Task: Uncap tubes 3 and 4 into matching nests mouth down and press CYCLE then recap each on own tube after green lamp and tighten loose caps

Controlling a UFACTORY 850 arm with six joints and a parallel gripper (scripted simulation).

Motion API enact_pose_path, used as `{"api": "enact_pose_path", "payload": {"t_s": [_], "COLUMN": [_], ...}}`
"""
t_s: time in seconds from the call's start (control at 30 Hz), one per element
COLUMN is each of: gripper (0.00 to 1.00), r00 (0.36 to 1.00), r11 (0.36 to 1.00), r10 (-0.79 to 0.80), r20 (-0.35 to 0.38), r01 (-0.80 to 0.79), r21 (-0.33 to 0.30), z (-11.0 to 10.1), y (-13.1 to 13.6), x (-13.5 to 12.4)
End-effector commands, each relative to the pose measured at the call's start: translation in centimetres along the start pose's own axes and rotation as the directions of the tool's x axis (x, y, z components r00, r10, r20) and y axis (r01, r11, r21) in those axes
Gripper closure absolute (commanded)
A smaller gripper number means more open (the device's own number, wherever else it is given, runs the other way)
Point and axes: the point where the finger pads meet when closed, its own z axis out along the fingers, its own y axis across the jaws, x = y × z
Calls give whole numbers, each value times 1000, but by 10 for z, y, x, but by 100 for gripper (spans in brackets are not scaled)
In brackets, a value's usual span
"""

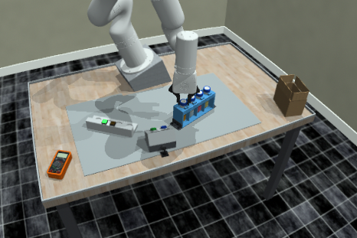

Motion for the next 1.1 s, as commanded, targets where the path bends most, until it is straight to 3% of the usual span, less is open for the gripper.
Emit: {"api": "enact_pose_path", "payload": {"t_s": [0.0, 0.2, 0.33, 0.47, 0.63, 0.7, 1.07], "gripper": [100, 100, 100, 100, 100, 100, 100], "r00": [1000, 1000, 981, 922, 799, 799, 411], "r11": [1000, 1000, 981, 922, 799, 799, 411], "r10": [-2, -2, 196, 387, 601, 601, 912], "r20": [-5, -5, -4, -3, -2, -2, 1], "r01": [2, 2, -196, -387, -601, -601, -912], "r21": [3, 3, 4, 5, 5, 5, 6], "z": [0, -1, 0, 0, 0, 0, 0], "y": [0, 0, 0, 0, 0, 0, 0], "x": [0, 0, -1, -1, -1, -1, -1]}}
